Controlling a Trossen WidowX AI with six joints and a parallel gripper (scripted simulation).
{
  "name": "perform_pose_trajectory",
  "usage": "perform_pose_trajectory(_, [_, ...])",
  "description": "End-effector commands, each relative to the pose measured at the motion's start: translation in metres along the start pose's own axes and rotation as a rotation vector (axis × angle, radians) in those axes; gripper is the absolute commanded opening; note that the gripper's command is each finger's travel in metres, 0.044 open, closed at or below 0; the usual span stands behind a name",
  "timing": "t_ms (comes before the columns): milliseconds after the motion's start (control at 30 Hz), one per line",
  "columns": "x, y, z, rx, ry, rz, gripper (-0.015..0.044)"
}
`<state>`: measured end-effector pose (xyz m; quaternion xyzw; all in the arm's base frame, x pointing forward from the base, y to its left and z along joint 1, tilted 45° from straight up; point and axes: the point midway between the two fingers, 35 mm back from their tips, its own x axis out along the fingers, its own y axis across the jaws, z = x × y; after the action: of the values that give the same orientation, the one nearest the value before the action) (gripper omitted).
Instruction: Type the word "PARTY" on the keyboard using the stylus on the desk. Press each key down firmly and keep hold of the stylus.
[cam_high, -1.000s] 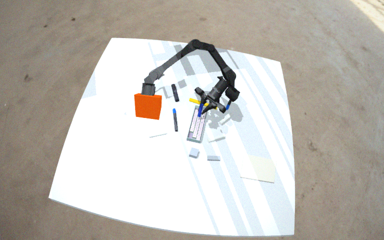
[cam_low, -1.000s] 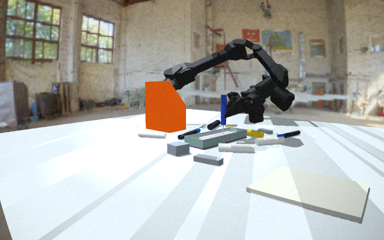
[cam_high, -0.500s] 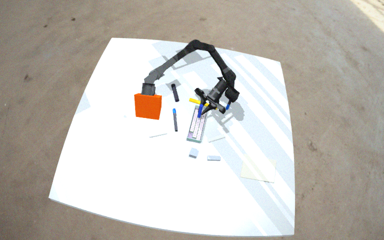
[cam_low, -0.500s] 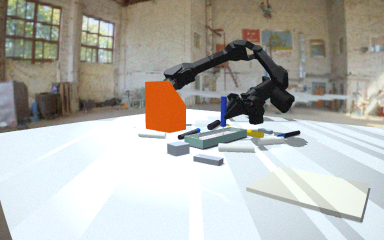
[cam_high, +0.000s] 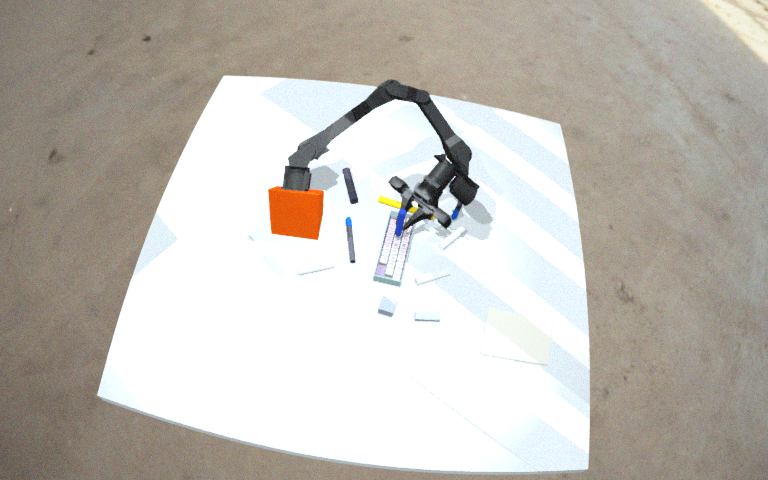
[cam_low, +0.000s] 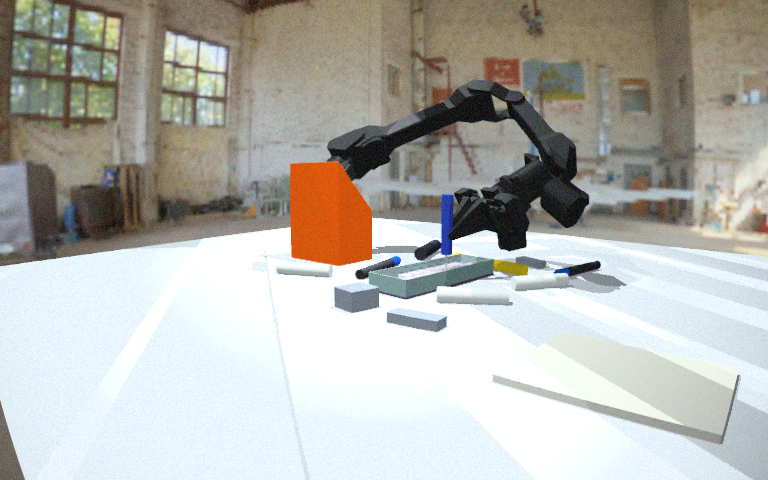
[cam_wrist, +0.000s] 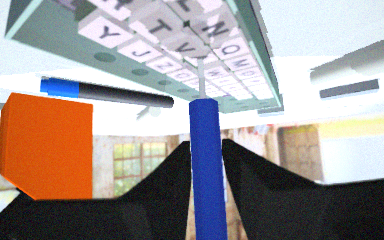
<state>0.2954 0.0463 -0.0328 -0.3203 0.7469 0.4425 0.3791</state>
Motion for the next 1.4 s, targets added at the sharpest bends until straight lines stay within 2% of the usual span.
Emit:
perform_pose_trajectory(0, [-0.002,0.0,-0.003,0.003,-0.003,0.0,0.0081])
perform_pose_trajectory(200, [-0.018,0.0,-0.031,0.004,-0.002,0.0,0.0081])
perform_pose_trajectory(400, [-0.02,0.0,-0.031,0.009,-0.007,-0.013,0.0078])
perform_pose_trajectory(800, [-0.047,0.021,-0.026,-0.124,-0.005,-0.228,0.0])
perform_pose_trajectory(1200, [-0.07,0.044,-0.022,-0.251,-0.002,-0.44,0.0])
perform_pose_trajectory(1367, [-0.071,0.045,-0.022,-0.258,-0.002,-0.452,0.0])
